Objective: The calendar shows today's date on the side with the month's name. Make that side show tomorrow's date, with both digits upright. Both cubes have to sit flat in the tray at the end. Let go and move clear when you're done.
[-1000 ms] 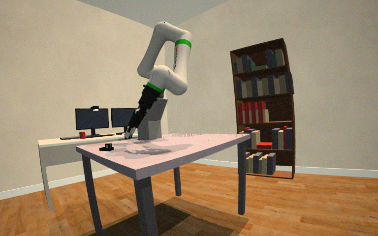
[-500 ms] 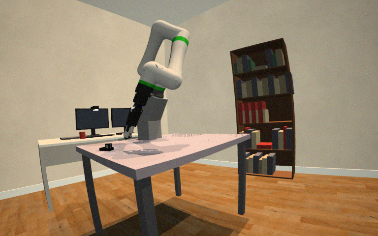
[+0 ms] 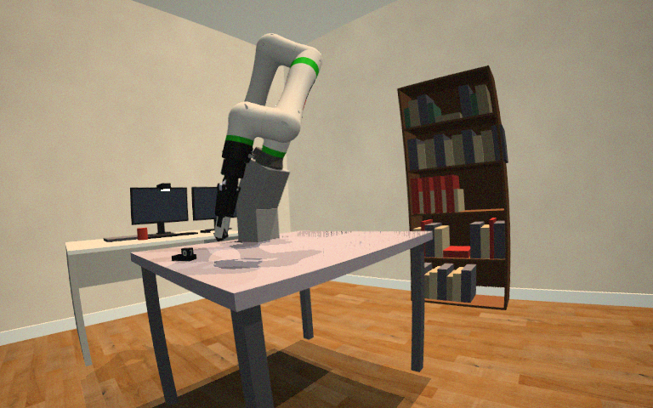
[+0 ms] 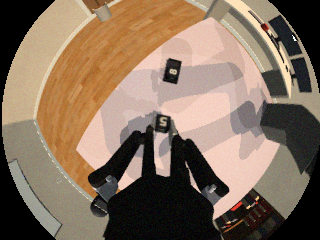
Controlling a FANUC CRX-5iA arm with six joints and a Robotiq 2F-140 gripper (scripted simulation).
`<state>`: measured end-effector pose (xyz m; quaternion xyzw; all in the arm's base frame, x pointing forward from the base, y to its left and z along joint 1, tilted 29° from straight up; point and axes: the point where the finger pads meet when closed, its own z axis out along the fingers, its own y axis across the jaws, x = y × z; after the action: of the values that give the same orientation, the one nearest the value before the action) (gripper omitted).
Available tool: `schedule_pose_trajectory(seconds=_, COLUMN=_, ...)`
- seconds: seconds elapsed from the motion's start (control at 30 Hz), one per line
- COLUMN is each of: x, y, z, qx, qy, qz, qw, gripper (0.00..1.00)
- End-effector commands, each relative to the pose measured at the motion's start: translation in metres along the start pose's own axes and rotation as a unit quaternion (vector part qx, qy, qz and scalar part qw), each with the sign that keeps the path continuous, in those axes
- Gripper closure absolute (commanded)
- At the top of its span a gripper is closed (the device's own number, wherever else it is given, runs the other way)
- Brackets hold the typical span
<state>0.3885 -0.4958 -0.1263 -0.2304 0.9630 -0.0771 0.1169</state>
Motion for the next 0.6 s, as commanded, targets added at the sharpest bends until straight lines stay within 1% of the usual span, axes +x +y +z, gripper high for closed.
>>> schedule_pose_trajectory(seconds=0.0, x=0.0063, y=0.0041, z=0.0018, qx=-0.01, qy=-0.022, qz=0.001, qw=1.0, gripper=0.75)
schedule_pose_trajectory(seconds=0.13, x=0.0097, y=0.0075, z=0.0037, qx=-0.016, qy=-0.069, qz=0.003, qw=0.998, gripper=0.75)
schedule_pose_trajectory(seconds=0.23, x=0.0072, y=0.0044, z=0.0024, qx=-0.01, qy=-0.107, qz=0.002, qw=0.994, gripper=0.75)
schedule_pose_trajectory(seconds=0.3, x=0.0052, y=0.0013, z=0.001, qx=-0.005, qy=-0.125, qz=0.0, qw=0.992, gripper=0.75)
schedule_pose_trajectory(seconds=0.37, x=0.0057, y=-0.0003, z=0.0004, qx=-0.003, qy=-0.133, qz=-0.001, qw=0.991, gripper=0.75)
schedule_pose_trajectory(seconds=0.57, x=0.0079, y=0.0001, z=0.001, qx=-0.004, qy=-0.135, qz=-0.001, qw=0.991, gripper=0.75)
